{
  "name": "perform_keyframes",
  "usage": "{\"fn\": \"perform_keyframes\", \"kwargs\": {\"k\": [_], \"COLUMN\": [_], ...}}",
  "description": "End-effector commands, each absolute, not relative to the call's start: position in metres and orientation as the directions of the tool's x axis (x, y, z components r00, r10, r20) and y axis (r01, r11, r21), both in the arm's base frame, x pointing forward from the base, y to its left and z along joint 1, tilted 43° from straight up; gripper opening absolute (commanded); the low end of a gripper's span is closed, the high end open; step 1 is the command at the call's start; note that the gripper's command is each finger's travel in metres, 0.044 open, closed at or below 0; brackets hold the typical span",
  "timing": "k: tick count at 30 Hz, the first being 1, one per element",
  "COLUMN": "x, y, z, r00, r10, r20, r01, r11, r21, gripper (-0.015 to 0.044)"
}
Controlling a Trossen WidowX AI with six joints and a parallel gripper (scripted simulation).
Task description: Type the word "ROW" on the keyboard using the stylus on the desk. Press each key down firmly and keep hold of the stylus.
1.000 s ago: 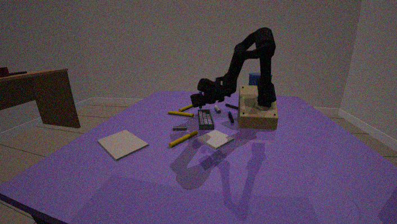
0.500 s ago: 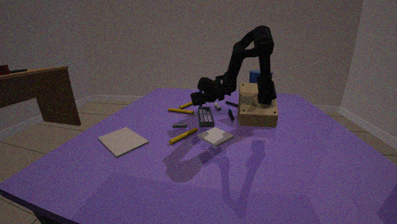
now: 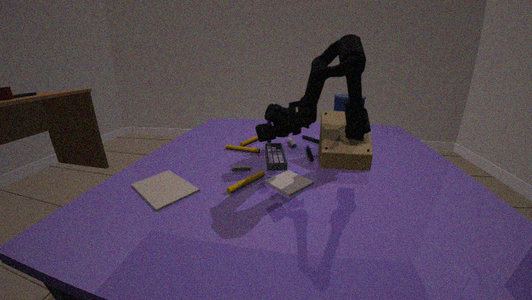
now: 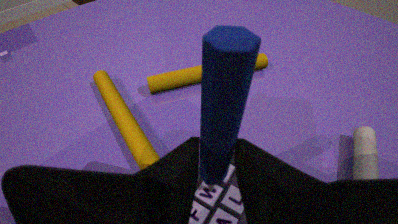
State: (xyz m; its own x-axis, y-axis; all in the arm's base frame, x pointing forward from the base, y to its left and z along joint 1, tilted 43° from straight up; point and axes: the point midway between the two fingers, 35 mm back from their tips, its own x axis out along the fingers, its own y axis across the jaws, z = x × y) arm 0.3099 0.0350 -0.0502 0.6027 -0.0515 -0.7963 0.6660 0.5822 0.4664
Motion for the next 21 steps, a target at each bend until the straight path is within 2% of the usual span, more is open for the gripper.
{"fn": "perform_keyframes", "kwargs": {"k": [1, 21], "x": [0.31, 0.313], "y": [0.033, 0.01], "z": [-0.048, -0.025], "r00": [0.6, 0.599], "r10": [-0.049, -0.053], "r20": [-0.798, -0.799], "r01": [0.665, 0.668], "r11": [0.585, 0.583], "r21": [0.465, 0.462], "gripper": [0.0081, 0.0085]}}
